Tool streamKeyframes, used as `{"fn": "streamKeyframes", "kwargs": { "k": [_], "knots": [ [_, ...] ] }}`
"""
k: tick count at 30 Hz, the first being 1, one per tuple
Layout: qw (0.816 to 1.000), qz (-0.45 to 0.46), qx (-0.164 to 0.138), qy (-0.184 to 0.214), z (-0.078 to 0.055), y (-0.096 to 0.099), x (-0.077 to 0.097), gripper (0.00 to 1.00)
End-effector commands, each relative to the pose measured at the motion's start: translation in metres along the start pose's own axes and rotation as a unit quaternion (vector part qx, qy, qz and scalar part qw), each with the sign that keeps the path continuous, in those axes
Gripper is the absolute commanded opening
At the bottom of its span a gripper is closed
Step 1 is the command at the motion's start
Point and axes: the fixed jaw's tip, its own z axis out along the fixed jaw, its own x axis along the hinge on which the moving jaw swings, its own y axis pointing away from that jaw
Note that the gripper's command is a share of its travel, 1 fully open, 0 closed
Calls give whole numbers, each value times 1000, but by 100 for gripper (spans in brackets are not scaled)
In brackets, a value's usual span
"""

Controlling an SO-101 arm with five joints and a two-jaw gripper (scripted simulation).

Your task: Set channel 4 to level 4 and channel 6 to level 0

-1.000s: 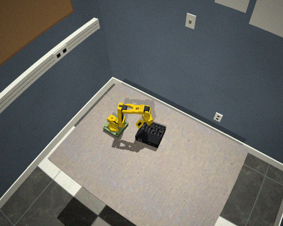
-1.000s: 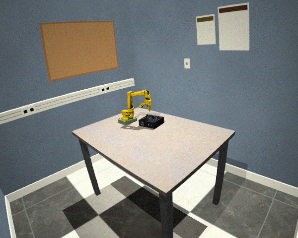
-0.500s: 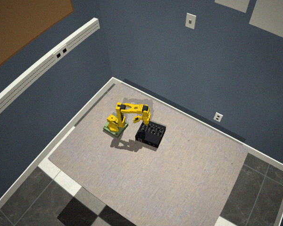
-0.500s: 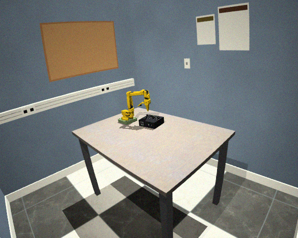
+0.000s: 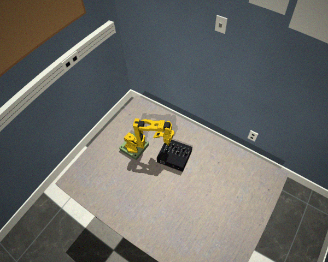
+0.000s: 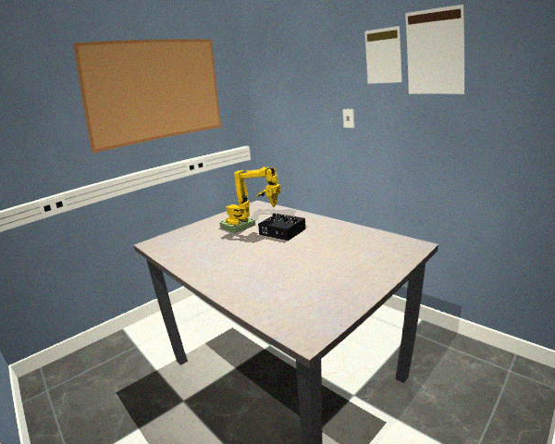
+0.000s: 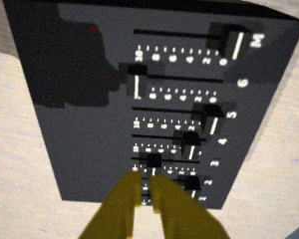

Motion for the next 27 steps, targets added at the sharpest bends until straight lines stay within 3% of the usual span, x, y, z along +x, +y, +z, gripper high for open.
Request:
{"fn": "streamKeyframes", "kwargs": {
  "k": [1, 15, 27],
  "knots": [
    [1000, 18, 0, -2, 0, -1, -4, 0],
    [1000, 25, 1, -2, 0, -4, -2, 0],
    [1000, 24, 3, -1, 8, -28, 19, 0]
  ]
}}
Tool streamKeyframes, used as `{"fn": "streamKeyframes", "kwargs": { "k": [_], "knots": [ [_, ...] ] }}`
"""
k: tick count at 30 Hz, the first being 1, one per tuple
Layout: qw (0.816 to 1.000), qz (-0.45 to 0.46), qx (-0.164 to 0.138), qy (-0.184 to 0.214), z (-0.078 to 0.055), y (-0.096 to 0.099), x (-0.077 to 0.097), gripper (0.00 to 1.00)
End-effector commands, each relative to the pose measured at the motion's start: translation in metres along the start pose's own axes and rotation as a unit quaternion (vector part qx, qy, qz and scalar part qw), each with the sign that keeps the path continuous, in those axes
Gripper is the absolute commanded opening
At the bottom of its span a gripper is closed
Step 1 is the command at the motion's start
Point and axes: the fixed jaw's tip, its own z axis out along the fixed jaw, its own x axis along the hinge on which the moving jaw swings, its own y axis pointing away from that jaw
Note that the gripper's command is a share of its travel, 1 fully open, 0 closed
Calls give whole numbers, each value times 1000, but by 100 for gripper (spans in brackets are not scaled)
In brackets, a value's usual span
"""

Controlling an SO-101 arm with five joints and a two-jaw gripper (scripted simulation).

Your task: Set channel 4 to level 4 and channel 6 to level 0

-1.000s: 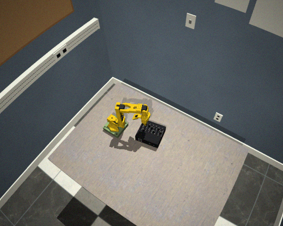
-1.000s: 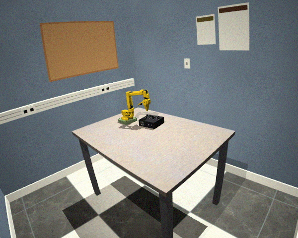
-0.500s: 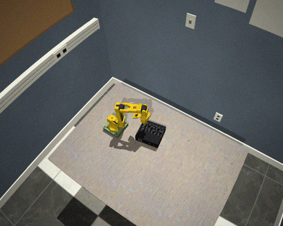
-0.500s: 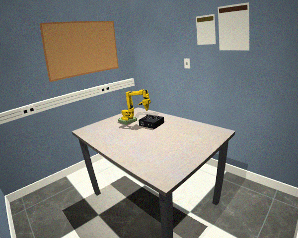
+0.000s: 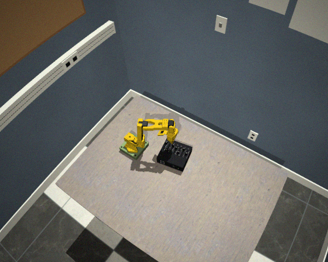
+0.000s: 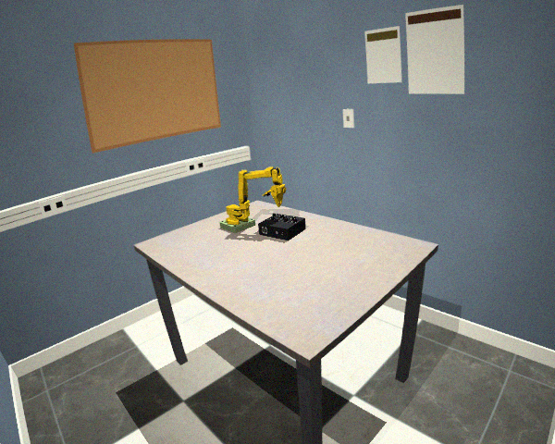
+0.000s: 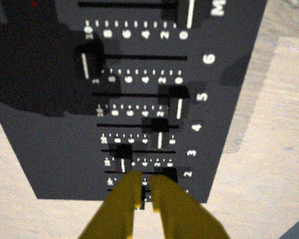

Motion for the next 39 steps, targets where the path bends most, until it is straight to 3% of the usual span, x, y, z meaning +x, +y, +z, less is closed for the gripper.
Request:
{"fn": "streamKeyframes", "kwargs": {
  "k": [1, 11, 39],
  "knots": [
    [1000, 2, 0, -3, 4, -10, 7, 0],
    [1000, 1, 2, -2, 14, -31, 17, 0],
    [1000, 1, 2, -3, 15, -32, 18, 0]
  ]
}}
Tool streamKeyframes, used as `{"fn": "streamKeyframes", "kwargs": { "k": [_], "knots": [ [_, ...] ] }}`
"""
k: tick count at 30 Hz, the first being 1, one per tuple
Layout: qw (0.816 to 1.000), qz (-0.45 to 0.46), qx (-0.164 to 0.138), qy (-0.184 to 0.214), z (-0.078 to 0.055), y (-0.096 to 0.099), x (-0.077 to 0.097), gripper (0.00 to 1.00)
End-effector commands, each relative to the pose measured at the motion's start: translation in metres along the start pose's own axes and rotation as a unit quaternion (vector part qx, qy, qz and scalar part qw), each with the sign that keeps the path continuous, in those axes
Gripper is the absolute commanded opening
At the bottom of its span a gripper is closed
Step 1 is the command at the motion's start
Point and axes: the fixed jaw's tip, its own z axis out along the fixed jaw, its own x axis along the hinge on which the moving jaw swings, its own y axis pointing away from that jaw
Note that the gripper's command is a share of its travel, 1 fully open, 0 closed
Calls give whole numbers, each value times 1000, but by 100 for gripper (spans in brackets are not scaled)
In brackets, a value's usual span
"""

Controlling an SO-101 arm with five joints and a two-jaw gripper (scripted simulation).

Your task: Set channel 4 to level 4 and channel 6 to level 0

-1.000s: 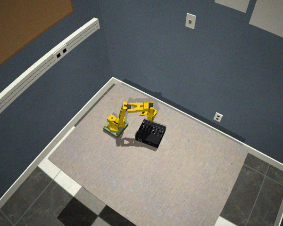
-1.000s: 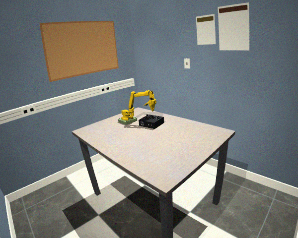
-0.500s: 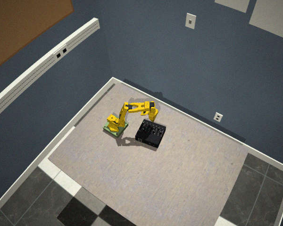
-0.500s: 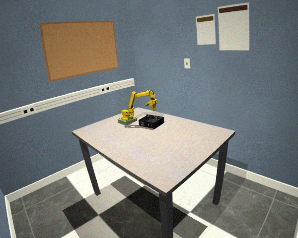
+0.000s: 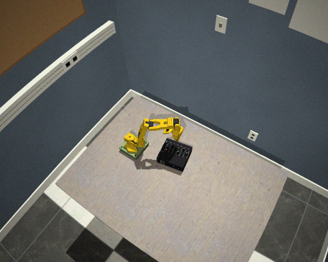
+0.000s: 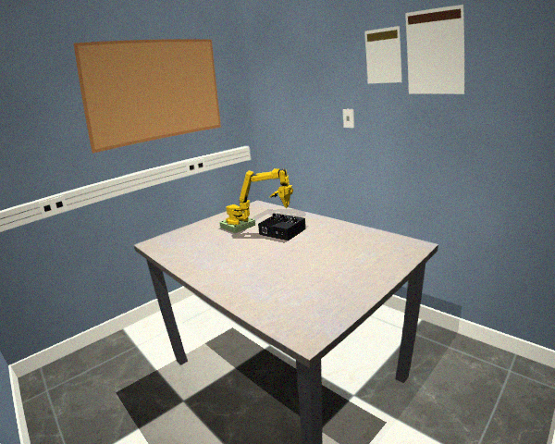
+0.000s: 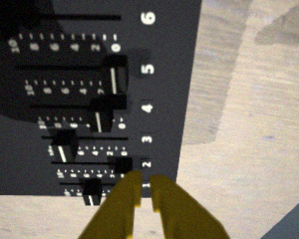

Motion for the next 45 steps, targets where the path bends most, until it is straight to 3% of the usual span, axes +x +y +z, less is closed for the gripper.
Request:
{"fn": "streamKeyframes", "kwargs": {
  "k": [1, 17, 36, 45],
  "knots": [
    [1000, 1, -4, -11, 4, -2, -1, 0],
    [1000, 1, -5, -13, 7, -2, 0, 0],
    [1000, 1, -9, -22, 27, -2, -1, 0],
    [1000, 1, -9, -23, 29, -2, -1, 0]
  ]
}}
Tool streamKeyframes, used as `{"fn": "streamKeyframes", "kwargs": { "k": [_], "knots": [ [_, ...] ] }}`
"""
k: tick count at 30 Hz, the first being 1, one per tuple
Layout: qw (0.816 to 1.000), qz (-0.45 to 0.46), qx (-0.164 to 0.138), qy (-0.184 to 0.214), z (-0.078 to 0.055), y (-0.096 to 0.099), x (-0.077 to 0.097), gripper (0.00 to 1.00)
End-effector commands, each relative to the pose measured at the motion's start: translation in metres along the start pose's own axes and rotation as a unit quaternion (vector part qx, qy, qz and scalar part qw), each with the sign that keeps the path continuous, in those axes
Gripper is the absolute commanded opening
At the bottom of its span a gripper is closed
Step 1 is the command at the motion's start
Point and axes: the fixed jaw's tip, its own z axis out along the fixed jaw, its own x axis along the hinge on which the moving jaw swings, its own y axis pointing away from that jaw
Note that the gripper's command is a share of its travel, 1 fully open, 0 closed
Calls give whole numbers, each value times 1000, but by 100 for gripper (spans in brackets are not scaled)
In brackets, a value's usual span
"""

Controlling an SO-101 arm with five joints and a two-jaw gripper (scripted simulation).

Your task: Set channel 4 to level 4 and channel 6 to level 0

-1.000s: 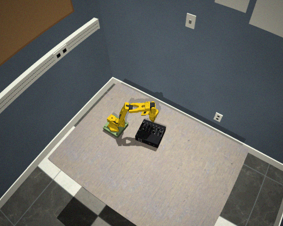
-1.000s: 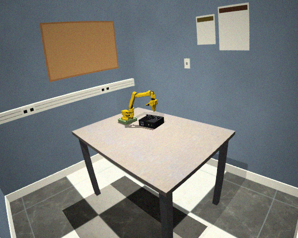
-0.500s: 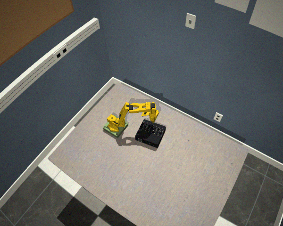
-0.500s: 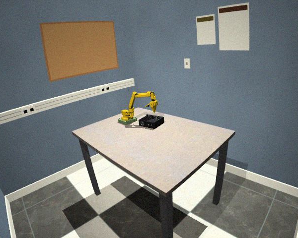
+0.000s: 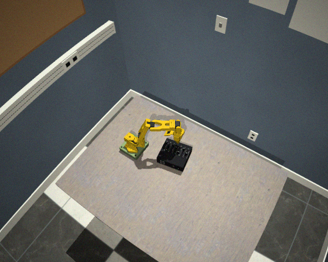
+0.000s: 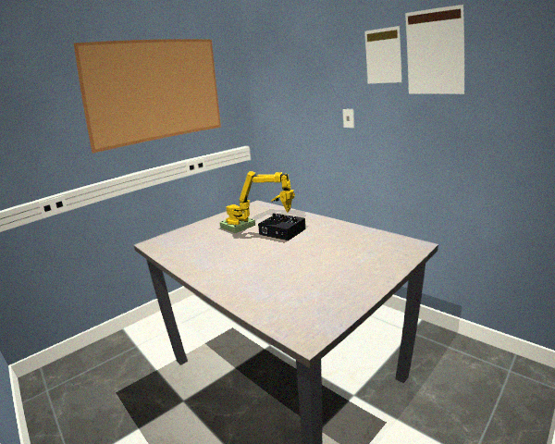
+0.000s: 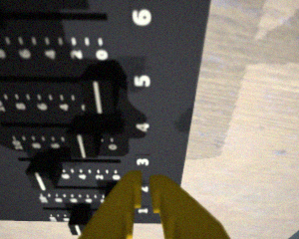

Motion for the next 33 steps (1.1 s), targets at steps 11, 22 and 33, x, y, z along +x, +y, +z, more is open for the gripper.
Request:
{"fn": "streamKeyframes", "kwargs": {
  "k": [11, 22, 33],
  "knots": [
    [1000, 1, -7, -18, 12, 1, -8, 0],
    [1000, 1, -7, -18, 11, 1, -7, 0],
    [1000, 1, -7, -18, 6, 0, -6, 0]
  ]
}}
